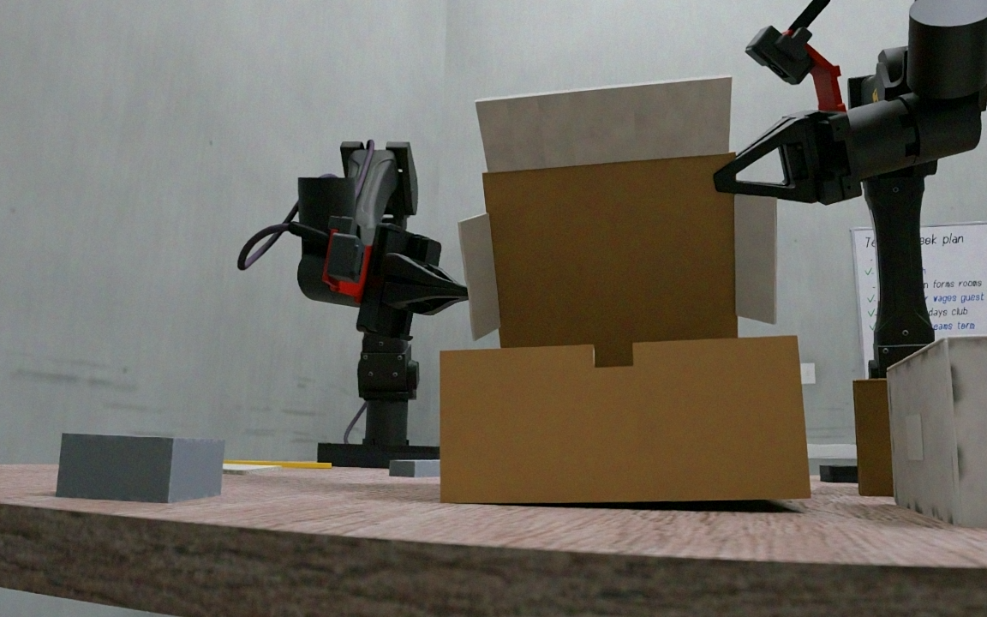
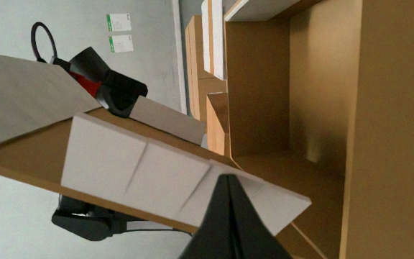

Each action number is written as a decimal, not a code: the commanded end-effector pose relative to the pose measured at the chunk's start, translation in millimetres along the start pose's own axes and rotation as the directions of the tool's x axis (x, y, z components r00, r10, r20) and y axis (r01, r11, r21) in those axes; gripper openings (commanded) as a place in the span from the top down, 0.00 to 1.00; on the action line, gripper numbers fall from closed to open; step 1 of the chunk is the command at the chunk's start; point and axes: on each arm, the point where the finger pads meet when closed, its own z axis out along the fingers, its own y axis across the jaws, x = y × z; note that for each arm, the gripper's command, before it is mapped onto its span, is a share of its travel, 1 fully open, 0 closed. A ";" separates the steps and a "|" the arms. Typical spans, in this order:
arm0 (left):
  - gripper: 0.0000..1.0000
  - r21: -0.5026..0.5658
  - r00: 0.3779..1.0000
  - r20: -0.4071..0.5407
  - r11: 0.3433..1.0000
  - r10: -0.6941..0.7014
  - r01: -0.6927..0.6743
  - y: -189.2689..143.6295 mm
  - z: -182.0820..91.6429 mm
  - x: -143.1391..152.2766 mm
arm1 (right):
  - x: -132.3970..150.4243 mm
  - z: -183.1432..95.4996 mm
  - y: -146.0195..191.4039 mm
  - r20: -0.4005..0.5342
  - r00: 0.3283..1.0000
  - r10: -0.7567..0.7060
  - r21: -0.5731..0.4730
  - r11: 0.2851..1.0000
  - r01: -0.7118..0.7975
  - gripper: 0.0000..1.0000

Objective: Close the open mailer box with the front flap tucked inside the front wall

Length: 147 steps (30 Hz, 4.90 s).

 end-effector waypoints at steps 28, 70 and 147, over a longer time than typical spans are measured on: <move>0.99 -0.004 0.999 -0.017 0.999 0.038 -0.038 -7.1 4.2 0.7 | 17.2 22.3 15.3 -0.056 0.998 -0.042 -0.030 0.999 0.040 0.99; 0.99 -0.004 0.999 -0.017 0.999 0.037 -0.038 -7.3 4.4 0.9 | 32.0 -20.2 31.0 -0.033 0.998 -0.061 -0.037 0.998 0.060 0.99; 0.99 -0.007 1.000 -0.020 1.000 0.019 -0.020 -6.6 3.9 2.8 | 27.0 -38.9 13.3 0.003 1.000 -0.011 0.075 0.997 0.011 0.99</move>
